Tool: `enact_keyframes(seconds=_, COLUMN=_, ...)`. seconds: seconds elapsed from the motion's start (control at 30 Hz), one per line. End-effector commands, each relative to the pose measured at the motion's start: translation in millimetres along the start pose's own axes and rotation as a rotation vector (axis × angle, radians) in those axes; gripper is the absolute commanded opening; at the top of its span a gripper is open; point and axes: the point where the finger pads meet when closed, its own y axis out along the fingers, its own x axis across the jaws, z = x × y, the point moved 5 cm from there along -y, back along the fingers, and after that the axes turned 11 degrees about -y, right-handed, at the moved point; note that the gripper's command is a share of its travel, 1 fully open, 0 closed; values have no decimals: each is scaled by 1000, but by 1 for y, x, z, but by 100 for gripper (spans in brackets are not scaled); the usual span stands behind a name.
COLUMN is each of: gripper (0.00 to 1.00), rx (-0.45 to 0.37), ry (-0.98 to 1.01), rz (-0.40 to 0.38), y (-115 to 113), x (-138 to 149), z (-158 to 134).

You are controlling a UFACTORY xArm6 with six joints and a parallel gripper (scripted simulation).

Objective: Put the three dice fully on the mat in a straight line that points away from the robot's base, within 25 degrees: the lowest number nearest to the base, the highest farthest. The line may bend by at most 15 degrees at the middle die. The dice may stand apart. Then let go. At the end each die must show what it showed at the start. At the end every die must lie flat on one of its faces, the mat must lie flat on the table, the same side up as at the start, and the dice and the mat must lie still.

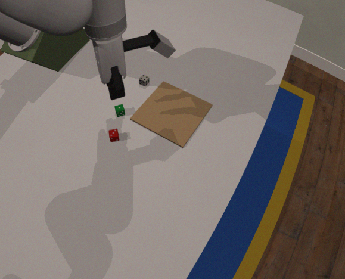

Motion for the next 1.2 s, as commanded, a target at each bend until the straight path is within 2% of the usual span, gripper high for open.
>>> enact_keyframes(seconds=0.0, gripper=36, rx=2, ry=0, rz=-1, y=-1, x=1, z=0)
enact_keyframes(seconds=1.17, gripper=36, rx=1, ry=0, rz=-2, y=3, x=1, z=1)
